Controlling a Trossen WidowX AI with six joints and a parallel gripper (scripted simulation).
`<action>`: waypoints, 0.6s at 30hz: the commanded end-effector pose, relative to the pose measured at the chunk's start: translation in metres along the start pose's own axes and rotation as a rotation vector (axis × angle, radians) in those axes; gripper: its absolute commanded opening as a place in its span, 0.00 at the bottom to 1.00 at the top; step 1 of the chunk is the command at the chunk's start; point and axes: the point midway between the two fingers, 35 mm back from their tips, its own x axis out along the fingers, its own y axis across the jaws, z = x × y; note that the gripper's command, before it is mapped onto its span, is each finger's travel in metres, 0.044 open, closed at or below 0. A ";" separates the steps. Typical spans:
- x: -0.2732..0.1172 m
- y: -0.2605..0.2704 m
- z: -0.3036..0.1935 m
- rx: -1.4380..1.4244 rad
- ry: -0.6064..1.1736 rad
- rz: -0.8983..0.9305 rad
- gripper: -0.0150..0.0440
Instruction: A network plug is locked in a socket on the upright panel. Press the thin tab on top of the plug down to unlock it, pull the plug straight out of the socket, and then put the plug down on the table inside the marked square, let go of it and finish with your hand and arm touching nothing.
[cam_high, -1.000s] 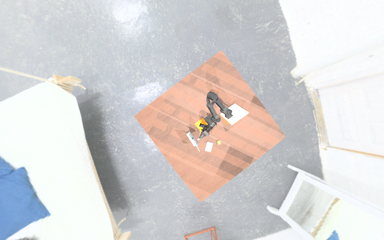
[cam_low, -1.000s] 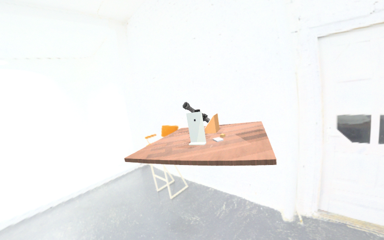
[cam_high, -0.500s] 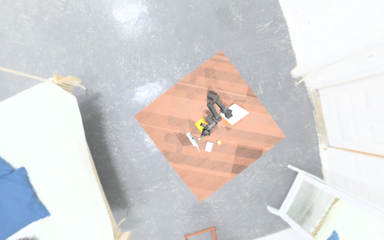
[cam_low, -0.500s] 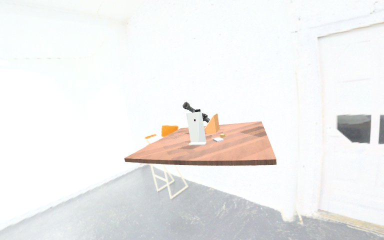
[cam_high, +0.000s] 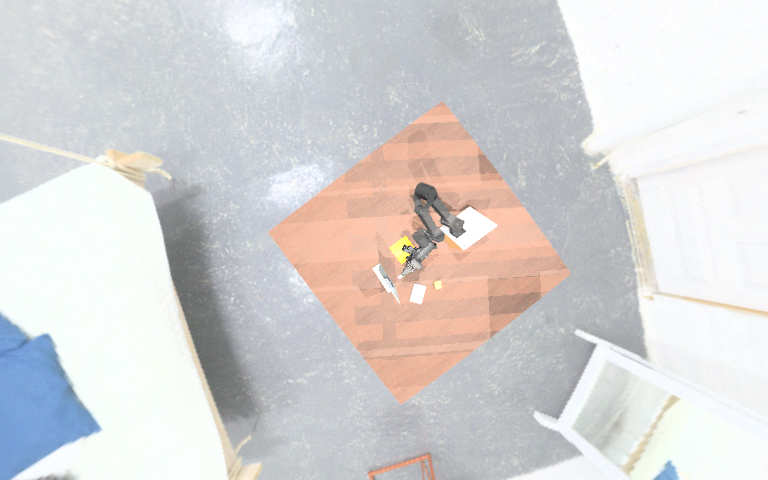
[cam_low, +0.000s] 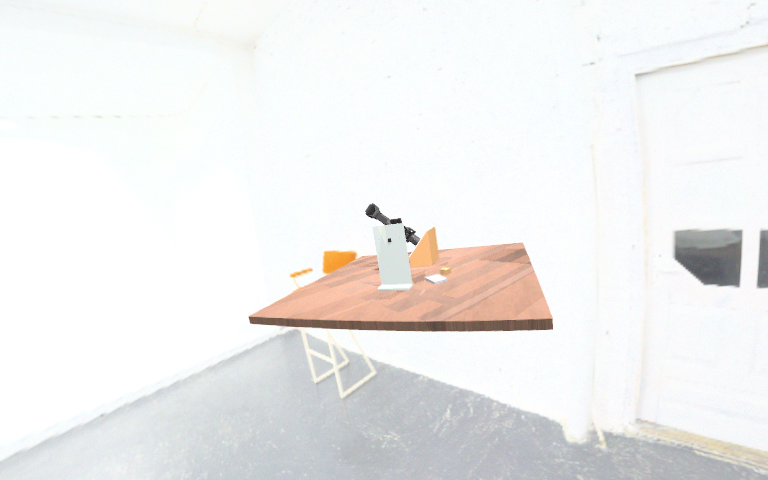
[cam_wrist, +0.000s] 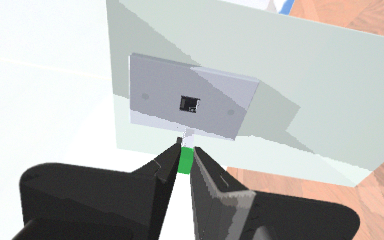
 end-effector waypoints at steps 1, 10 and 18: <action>-0.005 -0.002 -0.001 0.003 0.000 -0.008 0.25; -0.010 -0.002 -0.003 0.003 0.001 -0.008 0.25; -0.008 0.007 -0.003 0.001 0.001 -0.001 0.25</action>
